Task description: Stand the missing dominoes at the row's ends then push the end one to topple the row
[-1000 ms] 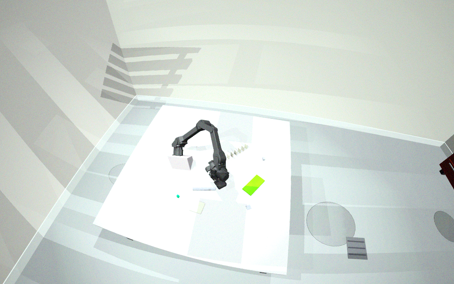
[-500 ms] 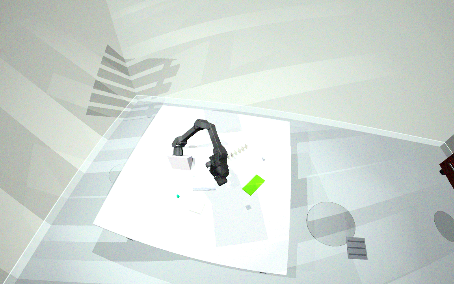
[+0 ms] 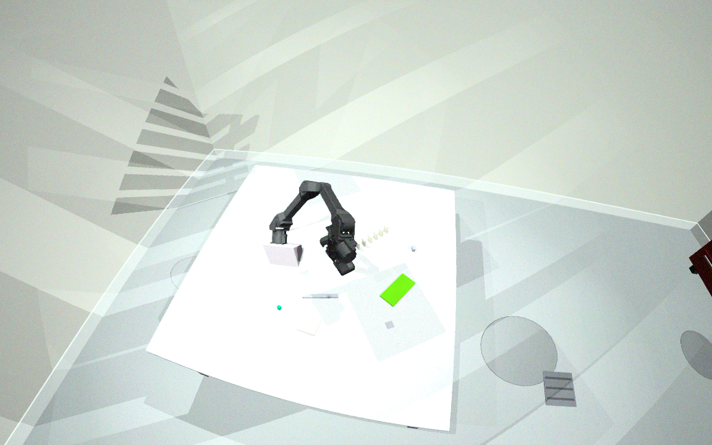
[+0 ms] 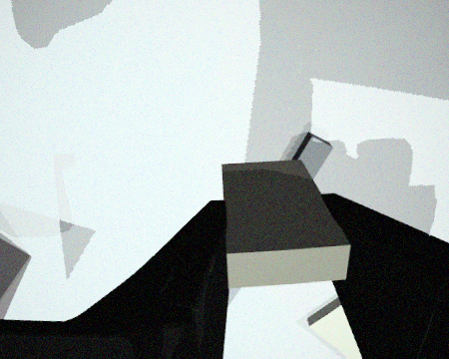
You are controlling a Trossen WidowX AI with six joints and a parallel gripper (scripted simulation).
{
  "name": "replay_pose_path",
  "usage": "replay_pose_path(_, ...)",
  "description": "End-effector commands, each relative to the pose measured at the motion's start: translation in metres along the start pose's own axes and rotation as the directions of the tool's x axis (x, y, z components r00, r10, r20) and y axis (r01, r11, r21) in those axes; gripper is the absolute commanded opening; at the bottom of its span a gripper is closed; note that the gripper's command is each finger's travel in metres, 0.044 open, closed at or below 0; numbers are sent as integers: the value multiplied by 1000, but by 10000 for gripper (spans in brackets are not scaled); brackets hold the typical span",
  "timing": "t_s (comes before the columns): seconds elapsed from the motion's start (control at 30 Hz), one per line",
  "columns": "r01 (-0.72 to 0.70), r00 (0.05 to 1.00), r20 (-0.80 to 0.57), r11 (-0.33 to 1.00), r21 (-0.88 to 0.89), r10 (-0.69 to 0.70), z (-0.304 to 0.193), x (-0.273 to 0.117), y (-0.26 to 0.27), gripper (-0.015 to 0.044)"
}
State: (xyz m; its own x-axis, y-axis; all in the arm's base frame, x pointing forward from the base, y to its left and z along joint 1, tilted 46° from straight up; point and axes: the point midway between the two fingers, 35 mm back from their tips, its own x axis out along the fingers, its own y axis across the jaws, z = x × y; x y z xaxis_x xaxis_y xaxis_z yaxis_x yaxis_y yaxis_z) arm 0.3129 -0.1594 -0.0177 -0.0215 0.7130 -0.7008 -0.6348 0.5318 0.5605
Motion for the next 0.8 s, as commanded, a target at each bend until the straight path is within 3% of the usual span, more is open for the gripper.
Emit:
replay_pose_path(0.0,11,1000,4,1000,-13,-11,38,-8,46,107)
replay_pose_path(0.23,2,1000,10,1000,-10,-2,74,-1,128,107)
replay_pose_path(0.47,2,1000,10,1000,-9,-2,75,3,130,107)
replay_pose_path(0.77,9,1000,8,1000,-8,-9,79,47,123,107)
